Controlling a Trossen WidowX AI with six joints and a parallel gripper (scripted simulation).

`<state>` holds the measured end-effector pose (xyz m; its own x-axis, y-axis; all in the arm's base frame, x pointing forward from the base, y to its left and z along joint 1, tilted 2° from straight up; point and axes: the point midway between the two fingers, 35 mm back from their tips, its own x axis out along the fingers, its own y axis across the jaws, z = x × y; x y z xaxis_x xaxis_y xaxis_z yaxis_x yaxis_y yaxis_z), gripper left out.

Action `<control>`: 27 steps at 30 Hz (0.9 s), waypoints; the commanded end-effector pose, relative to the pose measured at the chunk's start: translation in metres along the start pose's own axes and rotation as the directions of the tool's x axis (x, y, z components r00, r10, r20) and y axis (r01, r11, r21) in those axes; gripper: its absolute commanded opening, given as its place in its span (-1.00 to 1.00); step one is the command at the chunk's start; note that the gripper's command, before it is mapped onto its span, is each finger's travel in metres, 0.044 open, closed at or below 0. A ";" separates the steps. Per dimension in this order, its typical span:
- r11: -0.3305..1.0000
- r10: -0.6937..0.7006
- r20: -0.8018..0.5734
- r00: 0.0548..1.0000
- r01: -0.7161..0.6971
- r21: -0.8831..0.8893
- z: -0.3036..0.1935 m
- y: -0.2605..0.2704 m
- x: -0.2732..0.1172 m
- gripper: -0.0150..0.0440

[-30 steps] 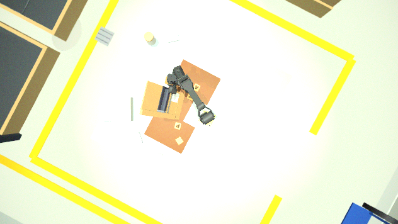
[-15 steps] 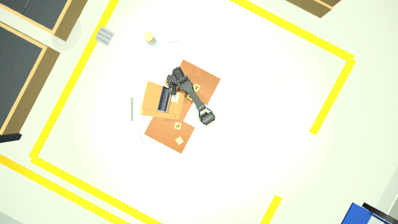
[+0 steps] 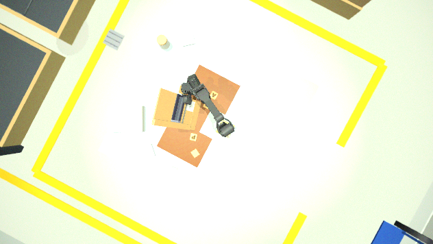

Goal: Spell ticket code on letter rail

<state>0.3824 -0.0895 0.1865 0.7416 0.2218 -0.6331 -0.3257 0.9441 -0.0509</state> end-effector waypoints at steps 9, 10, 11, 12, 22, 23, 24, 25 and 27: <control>1.000 -0.006 0.004 1.000 0.006 0.001 0.001 0.005 -0.001 -0.49; 1.000 -0.006 0.004 1.000 0.006 0.001 0.001 0.006 -0.001 -0.49; 1.000 -0.006 0.004 1.000 0.006 0.001 0.001 0.006 -0.001 -0.49; 1.000 -0.006 0.004 1.000 0.006 0.001 0.001 0.007 -0.001 -0.49; 1.000 -0.006 0.004 1.000 0.006 0.001 0.001 0.012 -0.001 -0.49; 1.000 -0.006 0.004 1.000 0.006 0.001 0.001 0.012 -0.001 -0.49; 1.000 -0.006 0.004 1.000 0.006 0.001 0.001 0.013 -0.001 -0.49; 1.000 -0.006 0.004 1.000 0.006 0.001 0.001 0.013 -0.001 -0.49; 1.000 -0.006 0.004 1.000 0.006 0.001 0.001 0.014 -0.001 -0.49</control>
<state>0.3781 -0.0768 0.1856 0.7414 0.2223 -0.6331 -0.3258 0.9441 -0.0499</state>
